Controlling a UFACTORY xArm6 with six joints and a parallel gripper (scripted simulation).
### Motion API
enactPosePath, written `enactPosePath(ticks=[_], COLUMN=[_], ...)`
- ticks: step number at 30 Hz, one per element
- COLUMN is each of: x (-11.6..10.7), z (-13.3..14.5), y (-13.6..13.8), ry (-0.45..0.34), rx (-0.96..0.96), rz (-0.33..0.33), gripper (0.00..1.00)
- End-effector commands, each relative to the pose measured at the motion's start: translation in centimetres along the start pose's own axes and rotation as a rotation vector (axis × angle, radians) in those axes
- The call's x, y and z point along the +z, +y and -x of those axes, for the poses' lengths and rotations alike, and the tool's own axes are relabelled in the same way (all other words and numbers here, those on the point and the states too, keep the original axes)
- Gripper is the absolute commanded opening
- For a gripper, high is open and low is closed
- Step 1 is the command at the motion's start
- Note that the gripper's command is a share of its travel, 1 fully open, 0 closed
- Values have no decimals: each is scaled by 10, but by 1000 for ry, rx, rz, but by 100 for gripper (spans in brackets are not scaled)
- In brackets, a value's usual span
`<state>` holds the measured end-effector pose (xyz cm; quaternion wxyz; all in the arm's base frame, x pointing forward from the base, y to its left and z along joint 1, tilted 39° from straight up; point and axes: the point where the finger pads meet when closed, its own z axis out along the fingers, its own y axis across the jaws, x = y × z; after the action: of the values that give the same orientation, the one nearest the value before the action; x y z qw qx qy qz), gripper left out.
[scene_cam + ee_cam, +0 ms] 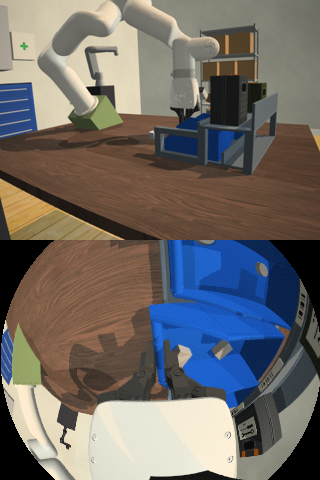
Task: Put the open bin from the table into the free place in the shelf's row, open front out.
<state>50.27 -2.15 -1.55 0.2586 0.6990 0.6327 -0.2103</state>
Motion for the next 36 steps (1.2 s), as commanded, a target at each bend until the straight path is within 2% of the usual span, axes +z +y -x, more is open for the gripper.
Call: enactPosePath(ticks=[1,9,21,26,36], x=[-2,-2,-2,-2,-2], z=[0,0,0,0,0], y=[1,11,11,21,21], ry=[1,1,1,1,1], rx=[1,1,1,1,1], rz=[3,3,3,3,3], gripper=[0,0,0,0,0])
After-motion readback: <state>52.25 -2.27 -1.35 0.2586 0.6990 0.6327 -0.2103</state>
